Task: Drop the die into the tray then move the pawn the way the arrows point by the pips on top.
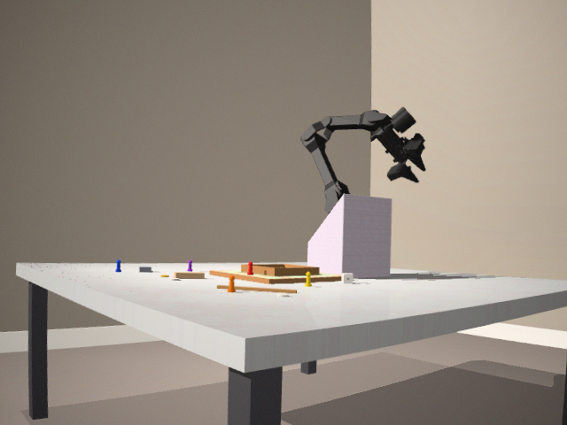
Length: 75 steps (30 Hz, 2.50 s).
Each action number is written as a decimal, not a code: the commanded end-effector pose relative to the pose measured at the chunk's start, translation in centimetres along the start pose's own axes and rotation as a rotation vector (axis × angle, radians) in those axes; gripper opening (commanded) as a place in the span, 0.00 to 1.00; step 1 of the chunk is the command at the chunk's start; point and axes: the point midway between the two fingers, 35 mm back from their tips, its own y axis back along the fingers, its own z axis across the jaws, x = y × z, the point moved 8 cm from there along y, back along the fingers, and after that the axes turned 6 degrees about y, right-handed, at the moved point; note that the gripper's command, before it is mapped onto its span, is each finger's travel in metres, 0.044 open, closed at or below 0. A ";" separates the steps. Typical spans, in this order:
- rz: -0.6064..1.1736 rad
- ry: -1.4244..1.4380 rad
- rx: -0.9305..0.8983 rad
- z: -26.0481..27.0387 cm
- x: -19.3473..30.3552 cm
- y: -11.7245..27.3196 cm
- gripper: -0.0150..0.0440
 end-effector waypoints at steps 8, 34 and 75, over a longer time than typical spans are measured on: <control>-0.301 -0.637 0.244 -11.8 -8.7 4.5 0.72; -0.683 -1.992 0.785 -42.2 -6.2 7.8 0.72; -0.686 -2.002 0.793 -45.9 -5.1 4.7 0.72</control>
